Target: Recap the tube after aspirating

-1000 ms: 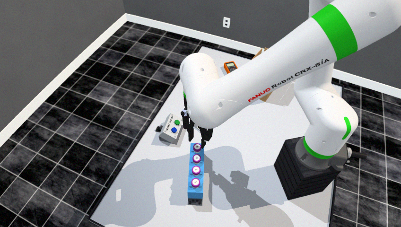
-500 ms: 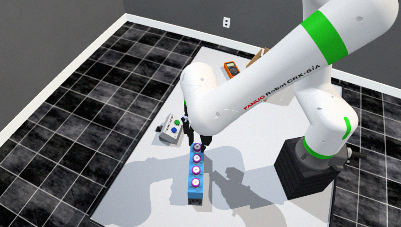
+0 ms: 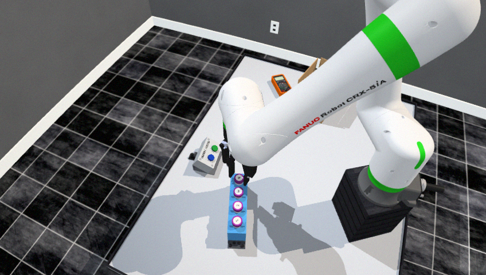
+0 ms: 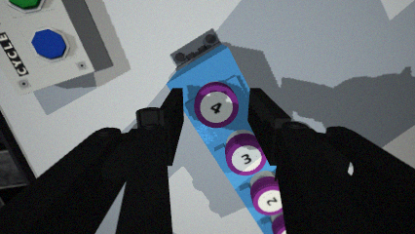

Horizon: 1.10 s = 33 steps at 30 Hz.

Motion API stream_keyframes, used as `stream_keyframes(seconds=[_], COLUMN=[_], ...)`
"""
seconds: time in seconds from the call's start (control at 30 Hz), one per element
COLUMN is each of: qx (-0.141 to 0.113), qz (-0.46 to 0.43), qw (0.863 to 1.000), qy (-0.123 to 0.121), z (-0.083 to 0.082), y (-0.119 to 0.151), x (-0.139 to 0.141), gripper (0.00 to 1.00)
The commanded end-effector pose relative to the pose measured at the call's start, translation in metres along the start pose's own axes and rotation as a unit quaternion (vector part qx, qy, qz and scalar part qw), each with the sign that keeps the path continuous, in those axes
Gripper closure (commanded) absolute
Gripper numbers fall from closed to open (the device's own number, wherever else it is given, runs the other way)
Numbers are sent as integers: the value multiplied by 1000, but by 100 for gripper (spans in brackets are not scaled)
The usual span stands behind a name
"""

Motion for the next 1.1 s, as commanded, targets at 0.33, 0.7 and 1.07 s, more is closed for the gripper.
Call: stream_keyframes(seconds=[0.33,0.7,1.07], qx=[0,0,0], qz=[0,0,-174], qw=[1000,1000,985], qy=[-1,-1,-1], z=[4,4,4], y=[0,0,0], x=[0,0,0], gripper=[59,70,70])
Point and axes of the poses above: the point where the finger pads meet when closed, its own z axis out along the fingers, its own x axis across the jaws, y = z × x, the point moved 5 cm from there along -z, back along the fingers, and after that the axes turned 15 degrees about z, right-handed, at the moved point
